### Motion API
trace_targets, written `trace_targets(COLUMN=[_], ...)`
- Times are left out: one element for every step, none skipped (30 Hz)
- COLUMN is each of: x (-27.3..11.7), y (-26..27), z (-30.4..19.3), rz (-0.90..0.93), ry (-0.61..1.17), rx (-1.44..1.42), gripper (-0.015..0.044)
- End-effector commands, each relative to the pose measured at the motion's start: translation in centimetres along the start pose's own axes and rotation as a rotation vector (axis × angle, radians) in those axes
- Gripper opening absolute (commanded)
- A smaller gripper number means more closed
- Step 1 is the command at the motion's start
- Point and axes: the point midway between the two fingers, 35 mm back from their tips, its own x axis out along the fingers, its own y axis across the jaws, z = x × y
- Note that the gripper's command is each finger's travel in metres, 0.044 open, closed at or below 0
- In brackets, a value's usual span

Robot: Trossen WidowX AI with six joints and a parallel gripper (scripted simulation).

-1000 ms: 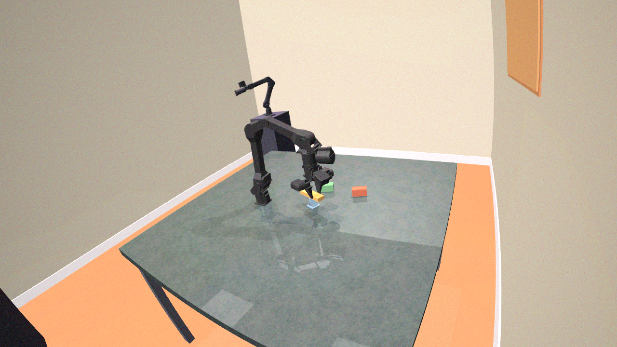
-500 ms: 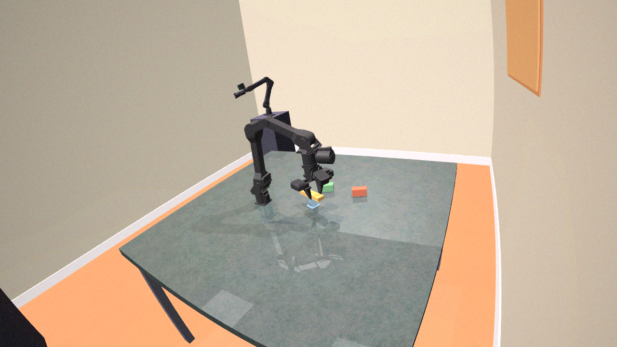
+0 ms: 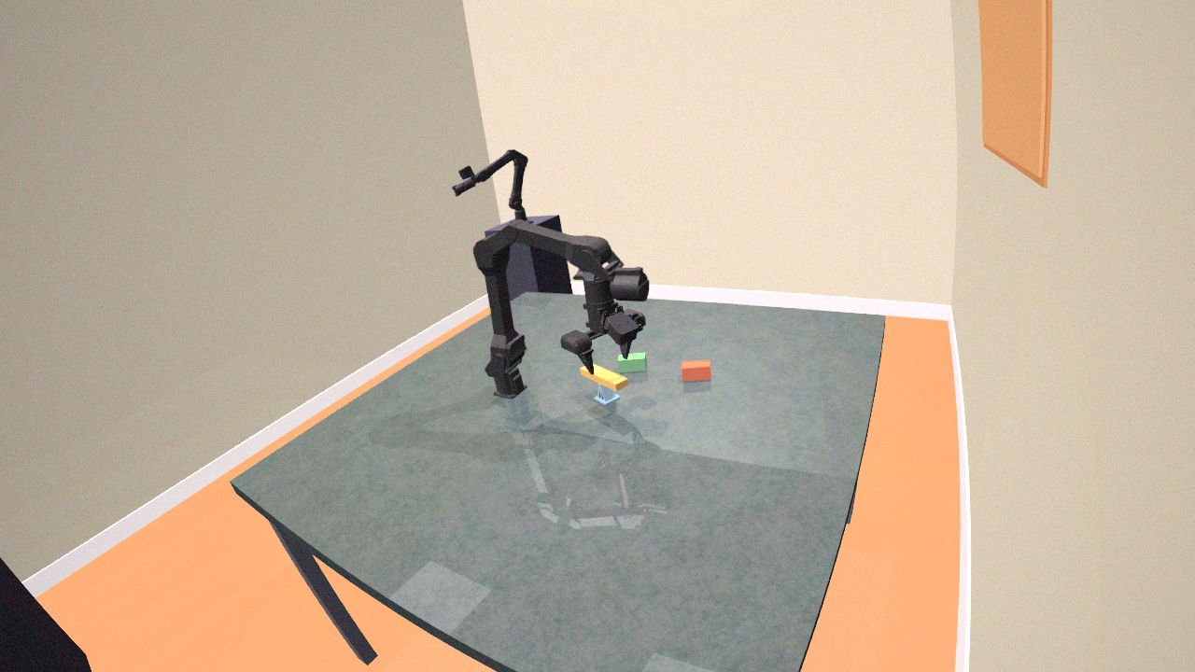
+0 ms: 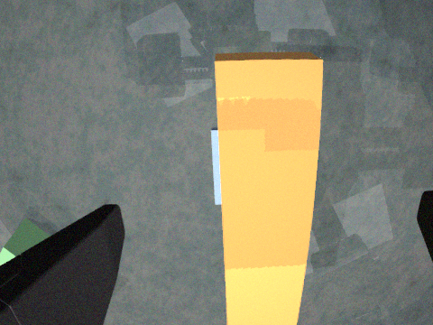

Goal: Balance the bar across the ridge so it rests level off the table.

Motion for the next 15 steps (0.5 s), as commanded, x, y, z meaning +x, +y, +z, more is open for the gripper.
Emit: trace_targets(x=[-4.4,-5.4,-6.0,-6.2,-6.2,-6.2,-6.2,-6.2,-6.2,-6.2,-6.2,-6.2,-6.2,-6.2,-6.2], y=[0.0,-0.1,-0.1,-0.1,-0.1,-0.1,-0.1,-0.1,-0.1,-0.1,-0.1,-0.1,-0.1,-0.1,-0.1], z=[0.0,-0.1,-0.2,-0.3,-0.3,-0.3,-0.3,-0.3,-0.3,-0.3,-0.3,-0.3,-0.3,-0.3,-0.3], rz=[0.010,0.010,0.010,0.010,0.010,0.010,0.010,0.010,0.010,0.010,0.010,0.010,0.010,0.010,0.010], ry=[-0.017,-0.016,-0.016,-0.016,-0.016,-0.016,-0.016,-0.016,-0.016,-0.016,-0.016,-0.016,-0.016,-0.016,-0.016], rx=[0.000,0.000,0.000,0.000,0.000,0.000,0.000,0.000,0.000,0.000,0.000,0.000,0.000,0.000,0.000], gripper=[0.0440,0.0440,0.0440,0.0440,0.0440,0.0440,0.0440,0.0440,0.0440,0.0440,0.0440,0.0440,0.0440,0.0440,0.0440])
